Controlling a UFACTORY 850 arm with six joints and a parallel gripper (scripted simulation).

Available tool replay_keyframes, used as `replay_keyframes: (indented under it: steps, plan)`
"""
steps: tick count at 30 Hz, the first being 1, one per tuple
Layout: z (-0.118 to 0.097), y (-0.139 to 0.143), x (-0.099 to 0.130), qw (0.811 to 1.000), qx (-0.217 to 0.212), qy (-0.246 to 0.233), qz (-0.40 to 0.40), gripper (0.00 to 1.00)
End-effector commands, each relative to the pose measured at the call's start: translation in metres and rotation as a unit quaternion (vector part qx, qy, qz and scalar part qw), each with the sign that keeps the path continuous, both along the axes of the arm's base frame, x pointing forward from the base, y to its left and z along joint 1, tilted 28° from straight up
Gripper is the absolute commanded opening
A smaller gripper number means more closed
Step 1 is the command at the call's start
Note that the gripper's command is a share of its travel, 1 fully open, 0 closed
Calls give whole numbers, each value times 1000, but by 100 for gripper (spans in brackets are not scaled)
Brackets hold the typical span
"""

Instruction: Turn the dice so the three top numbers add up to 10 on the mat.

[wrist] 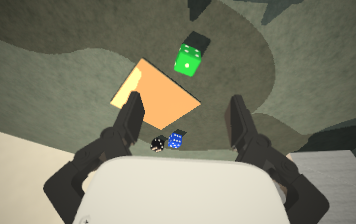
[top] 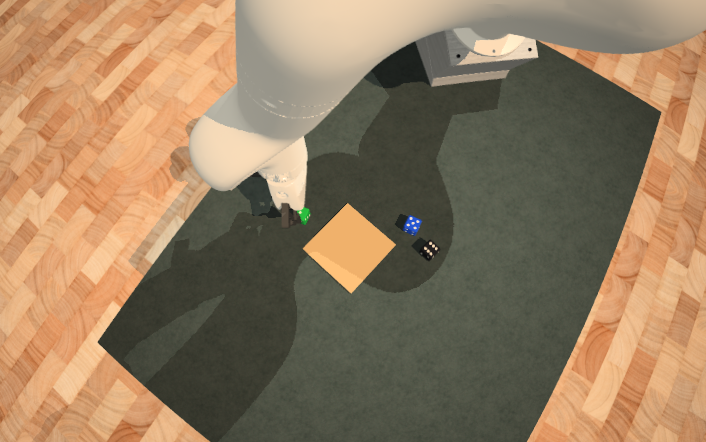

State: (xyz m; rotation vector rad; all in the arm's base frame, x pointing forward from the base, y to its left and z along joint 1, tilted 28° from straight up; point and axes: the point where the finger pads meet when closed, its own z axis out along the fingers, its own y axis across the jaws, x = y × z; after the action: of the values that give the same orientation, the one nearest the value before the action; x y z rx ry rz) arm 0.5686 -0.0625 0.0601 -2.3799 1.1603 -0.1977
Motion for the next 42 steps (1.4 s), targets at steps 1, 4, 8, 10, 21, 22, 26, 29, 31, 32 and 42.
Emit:
replay_keyframes:
  steps: [1,4,8,10,21,22,26,29,31,32,42]
  plan:
    - [-1,0,1,996,28,40,-68,100]
    - [-3,1,2,991,43,58,-111,100]
    - [-3,1,2,988,50,66,-131,100]
    - [-4,1,2,985,55,71,-144,100]
    - [-4,1,2,983,60,77,-157,47]
    - [-4,1,2,983,60,77,-157,47]
    - [-4,1,2,983,60,77,-157,47]
    - [-4,1,2,983,60,77,-157,47]
    - [-4,1,2,983,60,77,-157,47]
    - [-4,1,2,983,60,77,-157,47]
    - [-4,1,2,983,60,77,-157,47]
